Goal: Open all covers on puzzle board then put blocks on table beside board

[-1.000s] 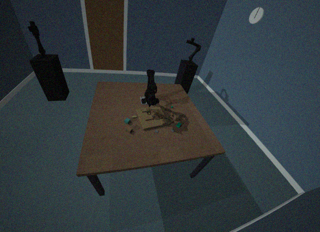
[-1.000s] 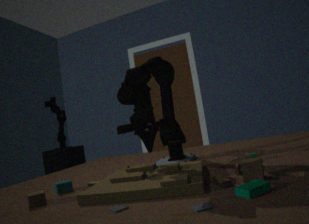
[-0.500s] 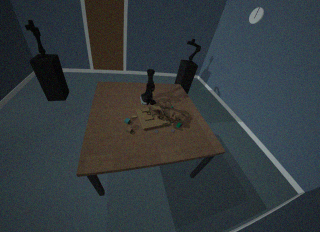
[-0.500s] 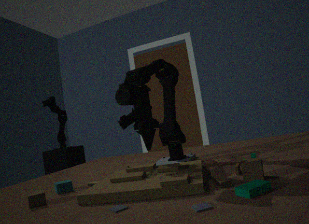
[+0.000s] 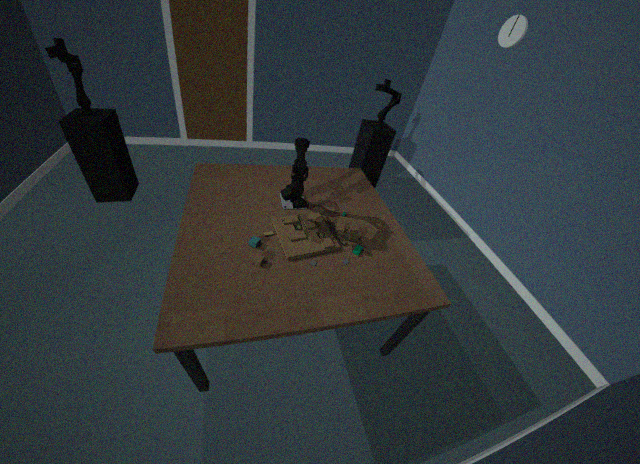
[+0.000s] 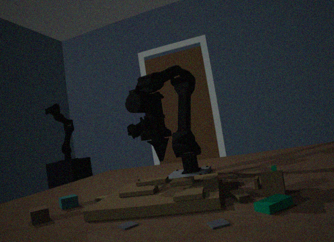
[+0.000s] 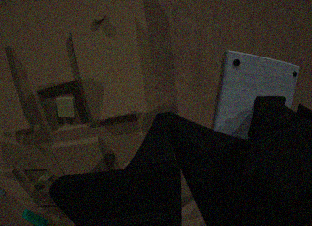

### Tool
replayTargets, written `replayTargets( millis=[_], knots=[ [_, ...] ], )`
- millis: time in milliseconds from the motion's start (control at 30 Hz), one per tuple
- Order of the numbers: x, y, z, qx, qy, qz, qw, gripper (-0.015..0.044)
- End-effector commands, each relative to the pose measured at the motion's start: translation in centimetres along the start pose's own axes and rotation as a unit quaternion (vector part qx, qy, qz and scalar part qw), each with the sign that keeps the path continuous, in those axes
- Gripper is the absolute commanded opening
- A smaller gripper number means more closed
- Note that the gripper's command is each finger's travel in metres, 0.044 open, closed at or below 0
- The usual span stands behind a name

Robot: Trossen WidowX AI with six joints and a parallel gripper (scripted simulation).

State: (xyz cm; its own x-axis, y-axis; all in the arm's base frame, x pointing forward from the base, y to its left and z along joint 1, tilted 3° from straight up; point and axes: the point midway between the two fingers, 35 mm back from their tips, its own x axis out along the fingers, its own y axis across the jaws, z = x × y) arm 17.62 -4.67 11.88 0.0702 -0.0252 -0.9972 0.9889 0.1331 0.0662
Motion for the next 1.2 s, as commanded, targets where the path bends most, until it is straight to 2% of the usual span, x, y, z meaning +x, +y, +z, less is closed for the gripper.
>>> replayTargets(
  millis=[0,567,1167],
  knots=[
    [-0.1,0.0,-0.1,0.004,0.001,0.002,1.0,0.0],
    [0.0,0.0,-0.1,0.004,0.001,0.002,1.0,0.0],
    [1.7,0.1,0.0,0.004,0.001,0.002,1.0,0.0]
  ],
)
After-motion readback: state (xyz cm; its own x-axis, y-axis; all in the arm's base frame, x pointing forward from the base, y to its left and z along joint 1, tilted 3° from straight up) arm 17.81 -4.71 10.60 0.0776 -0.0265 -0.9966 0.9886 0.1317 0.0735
